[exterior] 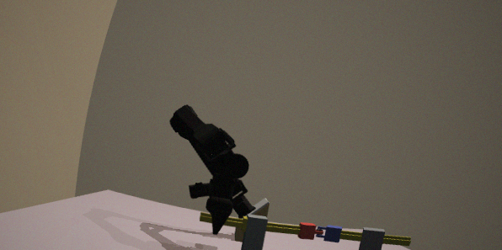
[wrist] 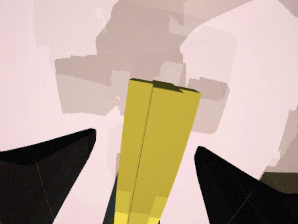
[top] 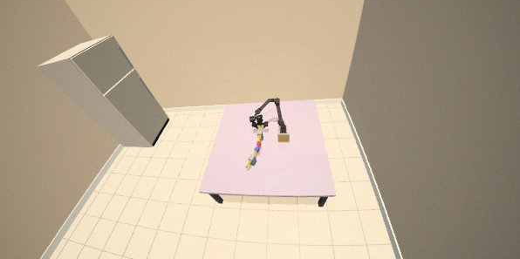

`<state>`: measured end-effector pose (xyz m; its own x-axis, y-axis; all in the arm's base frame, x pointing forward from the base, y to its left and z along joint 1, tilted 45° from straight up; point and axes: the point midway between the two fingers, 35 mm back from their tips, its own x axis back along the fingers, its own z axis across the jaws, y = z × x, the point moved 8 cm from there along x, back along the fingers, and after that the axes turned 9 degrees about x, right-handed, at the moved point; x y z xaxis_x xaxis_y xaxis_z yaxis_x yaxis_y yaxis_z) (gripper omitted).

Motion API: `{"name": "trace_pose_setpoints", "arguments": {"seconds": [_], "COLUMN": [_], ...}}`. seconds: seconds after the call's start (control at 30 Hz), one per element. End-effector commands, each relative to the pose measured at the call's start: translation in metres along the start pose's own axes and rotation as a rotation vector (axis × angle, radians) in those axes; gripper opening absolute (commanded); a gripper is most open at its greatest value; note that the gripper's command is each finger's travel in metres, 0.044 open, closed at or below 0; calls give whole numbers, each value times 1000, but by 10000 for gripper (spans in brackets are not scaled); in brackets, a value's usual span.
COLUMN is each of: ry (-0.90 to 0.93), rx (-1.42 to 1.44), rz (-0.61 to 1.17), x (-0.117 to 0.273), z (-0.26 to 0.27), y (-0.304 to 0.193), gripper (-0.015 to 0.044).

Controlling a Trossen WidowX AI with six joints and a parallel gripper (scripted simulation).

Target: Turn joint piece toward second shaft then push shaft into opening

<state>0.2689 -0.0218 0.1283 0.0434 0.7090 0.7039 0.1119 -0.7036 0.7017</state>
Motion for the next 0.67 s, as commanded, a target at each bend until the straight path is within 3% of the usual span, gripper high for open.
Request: {"name": "trace_pose_setpoints", "arguments": {"seconds": [0.0, 0.43, 0.63], "ry": [0, 0, 2], "rx": [1, 1, 4], "rz": [0, 0, 9], "x": [0, 0, 29], "z": [0, 0, 0], "y": [0, 0, 0], "gripper": [440, 440, 440]}}
